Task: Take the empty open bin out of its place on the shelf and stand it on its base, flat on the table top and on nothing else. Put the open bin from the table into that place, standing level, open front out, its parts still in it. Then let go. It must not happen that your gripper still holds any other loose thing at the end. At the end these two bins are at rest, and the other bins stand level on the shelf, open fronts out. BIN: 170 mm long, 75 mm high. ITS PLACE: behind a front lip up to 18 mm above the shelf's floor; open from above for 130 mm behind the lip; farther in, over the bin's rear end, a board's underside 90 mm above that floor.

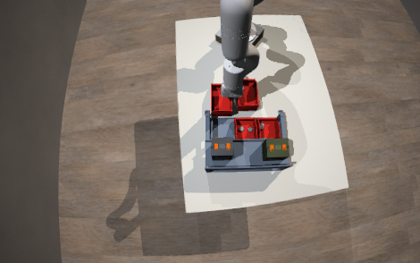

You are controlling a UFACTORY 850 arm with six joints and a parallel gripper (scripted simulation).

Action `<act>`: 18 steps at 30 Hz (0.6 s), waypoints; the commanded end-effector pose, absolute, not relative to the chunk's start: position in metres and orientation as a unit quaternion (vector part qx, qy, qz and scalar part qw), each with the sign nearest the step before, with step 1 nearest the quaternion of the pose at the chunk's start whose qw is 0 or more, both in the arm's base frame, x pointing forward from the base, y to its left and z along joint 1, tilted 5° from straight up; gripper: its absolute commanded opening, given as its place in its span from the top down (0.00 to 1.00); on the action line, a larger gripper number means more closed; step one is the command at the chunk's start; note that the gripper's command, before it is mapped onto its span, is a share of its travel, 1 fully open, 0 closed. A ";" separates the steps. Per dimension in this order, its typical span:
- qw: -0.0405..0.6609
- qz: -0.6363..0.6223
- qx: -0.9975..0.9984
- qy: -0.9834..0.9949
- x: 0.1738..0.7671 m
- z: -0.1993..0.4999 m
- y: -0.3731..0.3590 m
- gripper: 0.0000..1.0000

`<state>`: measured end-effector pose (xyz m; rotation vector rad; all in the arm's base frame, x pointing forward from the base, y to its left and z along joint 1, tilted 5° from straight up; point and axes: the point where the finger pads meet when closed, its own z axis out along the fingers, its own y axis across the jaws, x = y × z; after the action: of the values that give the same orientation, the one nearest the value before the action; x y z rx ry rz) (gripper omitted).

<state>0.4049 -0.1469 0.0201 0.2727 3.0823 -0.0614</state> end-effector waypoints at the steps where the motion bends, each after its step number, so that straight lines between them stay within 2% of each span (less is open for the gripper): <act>1: 0.030 -0.027 0.088 0.995 0.405 0.020 -0.147 1.00; 18: 0.030 -0.028 0.088 0.995 0.405 0.023 -0.147 1.00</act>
<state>0.4047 -0.1467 0.0212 0.2727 3.0808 -0.0675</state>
